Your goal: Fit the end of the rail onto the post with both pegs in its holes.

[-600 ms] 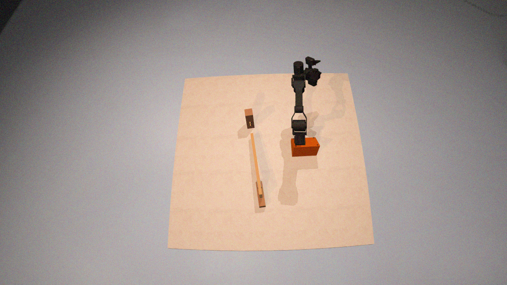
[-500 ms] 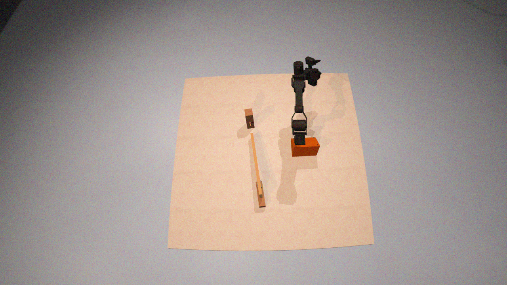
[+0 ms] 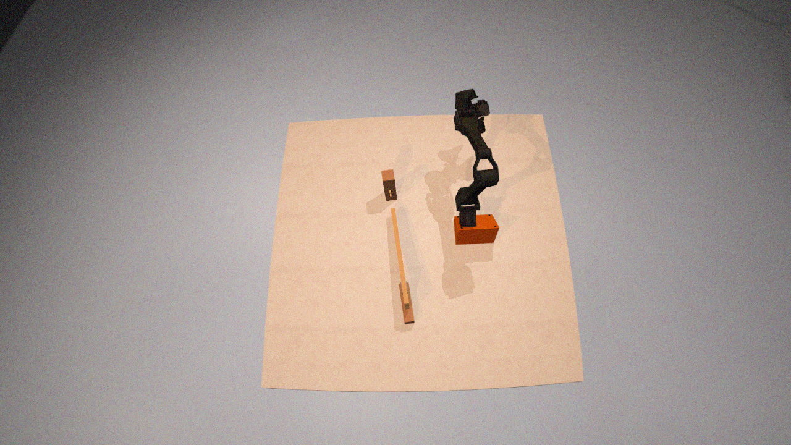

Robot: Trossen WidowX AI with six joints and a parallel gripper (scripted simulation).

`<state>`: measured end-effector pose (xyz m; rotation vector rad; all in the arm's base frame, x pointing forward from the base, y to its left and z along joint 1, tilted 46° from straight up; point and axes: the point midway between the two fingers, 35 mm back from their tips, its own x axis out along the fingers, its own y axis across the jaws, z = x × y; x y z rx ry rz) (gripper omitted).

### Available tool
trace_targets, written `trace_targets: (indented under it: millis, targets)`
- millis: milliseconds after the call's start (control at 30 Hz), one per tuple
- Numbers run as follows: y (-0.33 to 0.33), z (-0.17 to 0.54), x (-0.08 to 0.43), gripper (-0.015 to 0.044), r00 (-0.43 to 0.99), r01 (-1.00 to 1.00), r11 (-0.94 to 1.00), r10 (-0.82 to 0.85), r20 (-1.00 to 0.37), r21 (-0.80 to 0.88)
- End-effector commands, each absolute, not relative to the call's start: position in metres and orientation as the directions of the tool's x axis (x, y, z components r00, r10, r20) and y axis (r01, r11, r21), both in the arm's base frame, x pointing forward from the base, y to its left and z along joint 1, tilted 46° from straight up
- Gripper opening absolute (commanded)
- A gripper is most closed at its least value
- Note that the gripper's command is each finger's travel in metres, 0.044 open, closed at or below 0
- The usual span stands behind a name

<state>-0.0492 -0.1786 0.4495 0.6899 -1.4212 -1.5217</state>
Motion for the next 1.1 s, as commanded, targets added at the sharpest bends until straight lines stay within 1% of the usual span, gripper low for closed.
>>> trace_targets:
  millis: [0,133,267,433,600,733,833,967,1067]
  targets:
    - [-0.206,0.442,-0.011,0.044,-0.277,0.354,0.016,-0.953,0.121,0.935]
    - [-0.23,0.427,0.04,0.044,-0.098,0.522,-0.02,-0.995,0.037,0.853]
    - [-0.24,0.408,0.099,0.044,0.085,0.687,0.019,-0.995,-0.055,0.726]
    - [-0.234,0.382,0.173,0.044,0.289,0.833,0.161,-0.942,-0.169,0.529]
    - [-0.208,0.353,0.239,0.044,0.45,0.877,0.361,-0.849,-0.279,0.318]
    - [-0.176,0.327,0.286,0.044,0.543,0.834,0.537,-0.754,-0.368,0.13]
    - [-0.142,0.304,0.32,0.044,0.6,0.737,0.676,-0.668,-0.44,-0.022]
    - [-0.091,0.271,0.355,0.044,0.644,0.53,0.821,-0.554,-0.528,-0.214]
    - [-0.05,0.247,0.374,0.044,0.657,0.334,0.881,-0.472,-0.587,-0.335]
